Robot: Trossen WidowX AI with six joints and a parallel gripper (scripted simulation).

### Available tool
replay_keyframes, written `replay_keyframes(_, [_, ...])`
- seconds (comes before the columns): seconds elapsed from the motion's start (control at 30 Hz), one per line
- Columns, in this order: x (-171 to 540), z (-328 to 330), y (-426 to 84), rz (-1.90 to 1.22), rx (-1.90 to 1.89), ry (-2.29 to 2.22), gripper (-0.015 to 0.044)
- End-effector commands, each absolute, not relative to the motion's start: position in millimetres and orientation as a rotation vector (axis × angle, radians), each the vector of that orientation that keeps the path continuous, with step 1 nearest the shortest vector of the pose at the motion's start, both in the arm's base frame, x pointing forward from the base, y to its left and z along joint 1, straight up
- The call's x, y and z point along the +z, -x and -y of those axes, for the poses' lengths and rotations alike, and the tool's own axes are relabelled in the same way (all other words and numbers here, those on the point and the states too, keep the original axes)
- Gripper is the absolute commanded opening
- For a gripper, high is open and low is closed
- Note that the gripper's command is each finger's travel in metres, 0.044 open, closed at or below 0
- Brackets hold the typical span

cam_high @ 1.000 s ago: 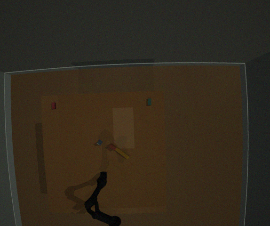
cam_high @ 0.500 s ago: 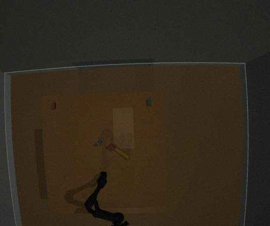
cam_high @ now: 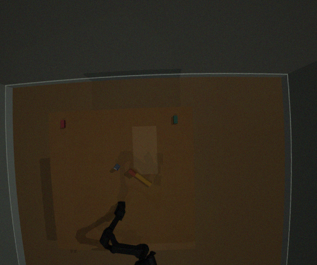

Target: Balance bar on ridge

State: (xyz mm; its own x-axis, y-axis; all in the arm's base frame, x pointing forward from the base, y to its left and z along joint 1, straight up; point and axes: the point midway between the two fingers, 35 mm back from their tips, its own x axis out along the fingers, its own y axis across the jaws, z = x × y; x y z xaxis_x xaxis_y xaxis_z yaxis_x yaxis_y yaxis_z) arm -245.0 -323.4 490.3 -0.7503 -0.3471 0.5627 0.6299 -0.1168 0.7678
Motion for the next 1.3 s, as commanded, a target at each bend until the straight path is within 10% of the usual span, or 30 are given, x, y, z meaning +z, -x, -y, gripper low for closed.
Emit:
replay_keyframes(0.0, [479.2,351.6,227.2,1.455,-1.902,0.187,0.0315])
replay_keyframes(1.27, [320.5,475.5,-28.8,0.750,-1.670,-0.896,0.0315])
